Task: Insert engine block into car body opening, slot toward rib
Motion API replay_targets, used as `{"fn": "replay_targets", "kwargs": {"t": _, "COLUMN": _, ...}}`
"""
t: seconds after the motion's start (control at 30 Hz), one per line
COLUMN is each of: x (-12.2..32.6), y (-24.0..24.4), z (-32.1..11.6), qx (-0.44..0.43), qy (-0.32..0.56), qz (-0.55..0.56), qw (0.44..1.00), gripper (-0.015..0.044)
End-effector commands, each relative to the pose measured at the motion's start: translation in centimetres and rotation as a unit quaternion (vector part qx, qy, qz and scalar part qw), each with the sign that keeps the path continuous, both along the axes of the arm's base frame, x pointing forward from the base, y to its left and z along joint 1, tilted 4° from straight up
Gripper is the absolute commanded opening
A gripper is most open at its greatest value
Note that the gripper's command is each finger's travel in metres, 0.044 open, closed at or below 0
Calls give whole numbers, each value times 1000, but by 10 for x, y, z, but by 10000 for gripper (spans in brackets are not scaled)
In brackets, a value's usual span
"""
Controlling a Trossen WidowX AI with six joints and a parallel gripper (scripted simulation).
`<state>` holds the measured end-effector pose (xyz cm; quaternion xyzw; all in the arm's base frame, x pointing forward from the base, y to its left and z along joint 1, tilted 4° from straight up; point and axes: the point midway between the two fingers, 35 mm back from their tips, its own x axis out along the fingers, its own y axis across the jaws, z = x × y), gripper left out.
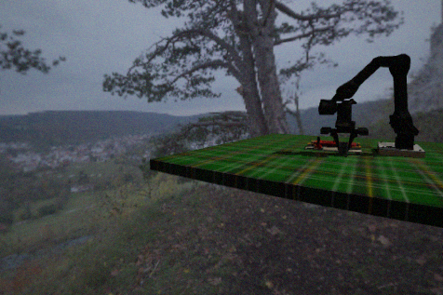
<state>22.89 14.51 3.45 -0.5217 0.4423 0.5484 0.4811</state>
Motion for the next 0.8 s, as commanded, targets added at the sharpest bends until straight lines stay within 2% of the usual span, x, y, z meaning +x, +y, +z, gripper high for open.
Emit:
{"fn": "replay_targets", "kwargs": {"t": 0.0, "x": 5, "y": 3, "z": 12, "qx": 6, "qy": -6, "qz": -1, "qw": 1000, "gripper": 0}}
{"fn": "replay_targets", "kwargs": {"t": 0.77, "x": 8, "y": -1, "z": 83, "qx": 6, "qy": -6, "qz": -1, "qw": 1000, "gripper": 0}}
